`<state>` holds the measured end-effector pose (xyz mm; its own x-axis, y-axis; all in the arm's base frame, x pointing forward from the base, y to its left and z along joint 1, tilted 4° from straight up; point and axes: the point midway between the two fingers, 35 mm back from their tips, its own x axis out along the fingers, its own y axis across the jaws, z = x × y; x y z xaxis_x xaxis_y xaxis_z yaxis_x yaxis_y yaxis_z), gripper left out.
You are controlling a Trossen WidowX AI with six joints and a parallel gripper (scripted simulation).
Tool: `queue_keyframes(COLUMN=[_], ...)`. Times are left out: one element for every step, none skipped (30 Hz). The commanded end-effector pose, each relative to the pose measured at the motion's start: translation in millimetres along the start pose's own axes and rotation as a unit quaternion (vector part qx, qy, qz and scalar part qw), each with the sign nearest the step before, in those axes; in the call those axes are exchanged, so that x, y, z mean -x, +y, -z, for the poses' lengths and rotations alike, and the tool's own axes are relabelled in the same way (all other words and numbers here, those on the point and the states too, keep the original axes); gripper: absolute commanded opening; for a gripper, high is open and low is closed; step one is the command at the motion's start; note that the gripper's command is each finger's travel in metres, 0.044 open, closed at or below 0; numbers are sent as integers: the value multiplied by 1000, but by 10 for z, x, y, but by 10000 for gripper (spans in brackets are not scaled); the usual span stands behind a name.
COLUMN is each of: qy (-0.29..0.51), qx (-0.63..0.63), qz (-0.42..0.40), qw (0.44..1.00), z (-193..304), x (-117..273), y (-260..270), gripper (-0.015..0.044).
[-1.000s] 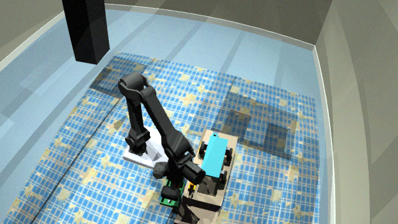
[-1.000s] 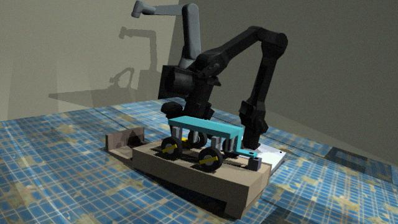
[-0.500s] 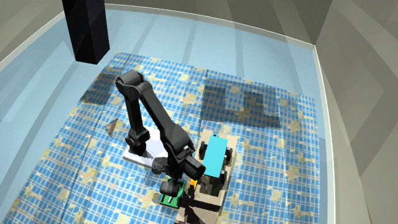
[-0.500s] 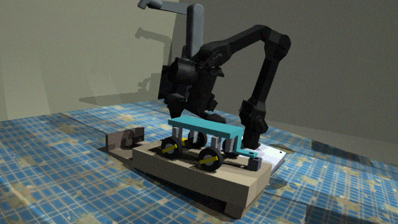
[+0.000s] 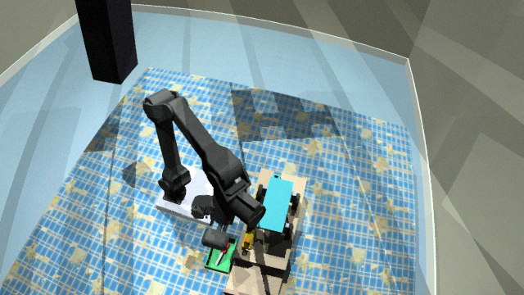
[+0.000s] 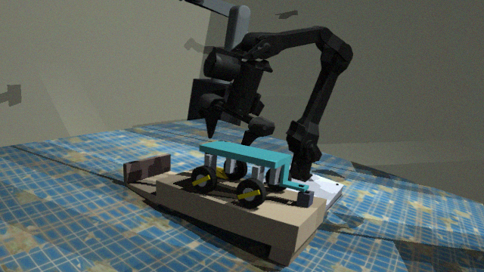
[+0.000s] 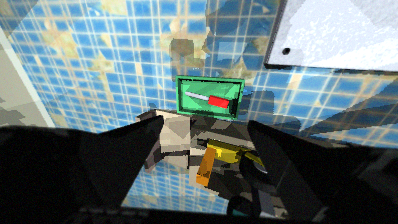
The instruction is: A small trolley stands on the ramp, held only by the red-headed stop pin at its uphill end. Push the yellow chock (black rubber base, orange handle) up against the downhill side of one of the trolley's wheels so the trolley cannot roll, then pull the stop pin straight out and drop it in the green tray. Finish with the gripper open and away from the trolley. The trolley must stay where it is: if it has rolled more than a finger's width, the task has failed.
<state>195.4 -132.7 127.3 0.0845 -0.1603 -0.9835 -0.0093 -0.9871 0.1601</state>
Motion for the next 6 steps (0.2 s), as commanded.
queue_keyframes(qy=[1, 1, 1, 1, 1, 1], qx=[2, 2, 0, 0, 0, 0], qz=[-2, -2, -1, -1, -1, -1], qw=[1000, 1000, 1000, 1000, 1000, 1000], z=[4, 4, 4, 4, 4, 4], x=[76, 76, 41, 41, 41, 41], y=[21, 21, 12, 12, 12, 12], gripper=[440, 440, 440, 440, 440, 440])
